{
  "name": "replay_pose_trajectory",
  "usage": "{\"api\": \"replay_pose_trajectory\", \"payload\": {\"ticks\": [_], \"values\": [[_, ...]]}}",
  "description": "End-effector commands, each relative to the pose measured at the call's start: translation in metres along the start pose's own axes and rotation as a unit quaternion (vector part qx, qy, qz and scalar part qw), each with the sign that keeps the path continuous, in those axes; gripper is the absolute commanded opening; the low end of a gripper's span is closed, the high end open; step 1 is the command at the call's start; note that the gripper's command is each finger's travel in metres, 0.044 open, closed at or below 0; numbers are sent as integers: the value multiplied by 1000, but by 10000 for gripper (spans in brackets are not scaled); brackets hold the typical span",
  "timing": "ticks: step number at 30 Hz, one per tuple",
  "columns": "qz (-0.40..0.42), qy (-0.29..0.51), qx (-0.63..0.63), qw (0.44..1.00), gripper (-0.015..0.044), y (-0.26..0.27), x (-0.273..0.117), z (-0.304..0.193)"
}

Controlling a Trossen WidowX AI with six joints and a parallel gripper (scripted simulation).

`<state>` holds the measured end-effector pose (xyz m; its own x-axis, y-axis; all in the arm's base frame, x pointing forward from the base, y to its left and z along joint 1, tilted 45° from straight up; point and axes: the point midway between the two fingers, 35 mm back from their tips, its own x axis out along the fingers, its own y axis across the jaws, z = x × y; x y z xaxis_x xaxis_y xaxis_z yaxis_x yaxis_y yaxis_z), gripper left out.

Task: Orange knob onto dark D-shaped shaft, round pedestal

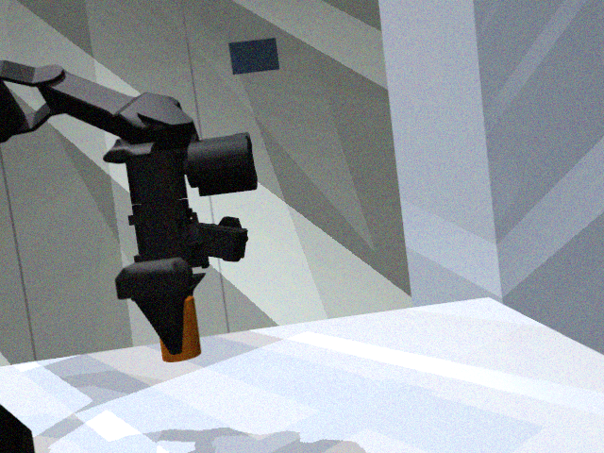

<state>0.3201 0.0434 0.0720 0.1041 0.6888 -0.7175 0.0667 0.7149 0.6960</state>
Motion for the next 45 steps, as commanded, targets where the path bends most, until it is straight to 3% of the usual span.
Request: {"api": "replay_pose_trajectory", "payload": {"ticks": [1,45], "values": [[-4,-6,-2,1000,0,-15,-1,8],[-1,-4,6,1000,0,-151,29,27]]}}
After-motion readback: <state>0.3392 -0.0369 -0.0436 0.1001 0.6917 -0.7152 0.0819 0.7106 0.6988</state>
